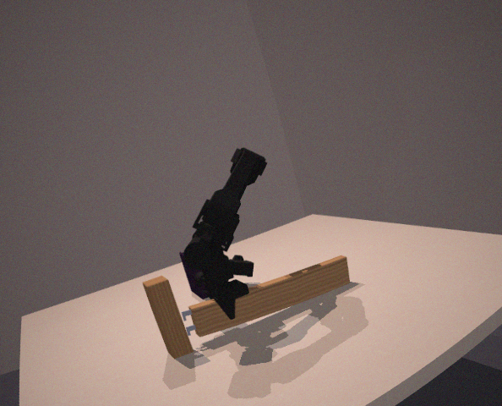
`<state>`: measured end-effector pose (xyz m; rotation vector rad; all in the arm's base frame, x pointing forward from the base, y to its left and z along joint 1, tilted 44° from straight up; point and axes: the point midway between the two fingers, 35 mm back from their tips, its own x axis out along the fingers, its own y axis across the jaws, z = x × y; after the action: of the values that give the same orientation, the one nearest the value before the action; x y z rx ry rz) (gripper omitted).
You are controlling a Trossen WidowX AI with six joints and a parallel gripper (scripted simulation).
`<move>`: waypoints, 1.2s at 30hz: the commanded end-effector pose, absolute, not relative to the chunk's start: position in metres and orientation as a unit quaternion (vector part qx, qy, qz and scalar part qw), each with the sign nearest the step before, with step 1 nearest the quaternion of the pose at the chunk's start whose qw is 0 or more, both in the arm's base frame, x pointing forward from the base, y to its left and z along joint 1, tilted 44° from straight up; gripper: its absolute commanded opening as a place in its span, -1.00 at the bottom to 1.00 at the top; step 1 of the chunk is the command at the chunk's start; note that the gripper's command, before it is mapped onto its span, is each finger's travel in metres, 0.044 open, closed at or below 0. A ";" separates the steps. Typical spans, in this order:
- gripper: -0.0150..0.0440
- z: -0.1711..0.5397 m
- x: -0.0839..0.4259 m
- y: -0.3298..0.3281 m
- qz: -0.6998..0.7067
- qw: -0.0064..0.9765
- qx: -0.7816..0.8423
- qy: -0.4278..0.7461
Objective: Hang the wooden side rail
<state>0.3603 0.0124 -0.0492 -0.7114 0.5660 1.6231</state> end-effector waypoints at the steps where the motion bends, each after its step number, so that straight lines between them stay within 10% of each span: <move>1: -0.49 -0.045 0.363 0.006 0.694 0.601 -0.311 0.243; 36: -0.49 -0.048 0.366 0.005 0.694 0.601 -0.312 0.243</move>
<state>0.3627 0.0109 -0.0506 -0.7139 0.5631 1.6248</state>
